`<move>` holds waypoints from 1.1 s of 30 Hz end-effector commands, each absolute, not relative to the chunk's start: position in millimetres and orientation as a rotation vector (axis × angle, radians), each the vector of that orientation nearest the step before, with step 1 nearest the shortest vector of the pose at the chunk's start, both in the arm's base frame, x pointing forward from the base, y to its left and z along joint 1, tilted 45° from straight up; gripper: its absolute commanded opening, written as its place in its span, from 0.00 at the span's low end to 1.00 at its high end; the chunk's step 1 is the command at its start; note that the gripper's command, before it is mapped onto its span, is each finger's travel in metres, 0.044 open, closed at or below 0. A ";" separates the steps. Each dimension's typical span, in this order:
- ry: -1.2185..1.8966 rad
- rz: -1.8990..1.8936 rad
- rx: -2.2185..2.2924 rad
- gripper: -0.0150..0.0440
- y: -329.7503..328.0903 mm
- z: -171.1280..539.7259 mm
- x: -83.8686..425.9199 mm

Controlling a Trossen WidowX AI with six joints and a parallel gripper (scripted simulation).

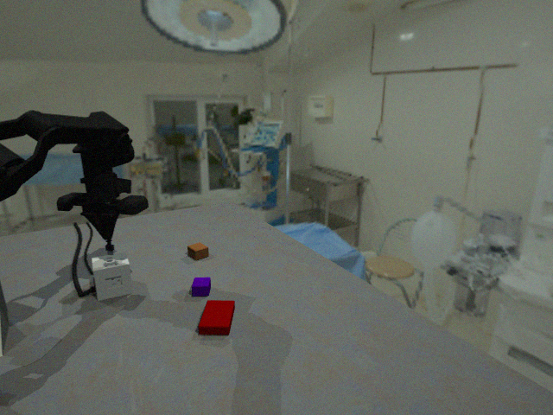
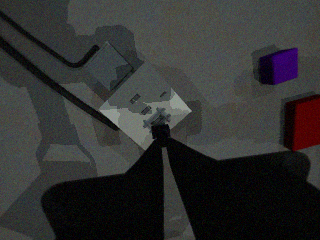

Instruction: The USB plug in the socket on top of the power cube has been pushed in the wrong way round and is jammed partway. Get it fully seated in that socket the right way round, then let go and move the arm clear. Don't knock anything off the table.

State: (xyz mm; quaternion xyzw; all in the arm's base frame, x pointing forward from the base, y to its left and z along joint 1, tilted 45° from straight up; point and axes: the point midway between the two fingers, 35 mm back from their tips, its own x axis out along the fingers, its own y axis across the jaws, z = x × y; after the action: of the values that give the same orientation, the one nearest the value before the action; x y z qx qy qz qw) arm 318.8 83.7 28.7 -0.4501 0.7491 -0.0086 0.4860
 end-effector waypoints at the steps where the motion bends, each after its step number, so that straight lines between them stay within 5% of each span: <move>1: 1.843 0.075 -1.168 0.25 83.2 28.2 318.4; 33: 1.879 0.573 -1.509 0.25 83.2 28.1 318.4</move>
State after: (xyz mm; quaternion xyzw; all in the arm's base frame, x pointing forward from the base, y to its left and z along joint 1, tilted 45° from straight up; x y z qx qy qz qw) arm 319.0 83.7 28.6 -0.5751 0.7171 0.2159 0.3293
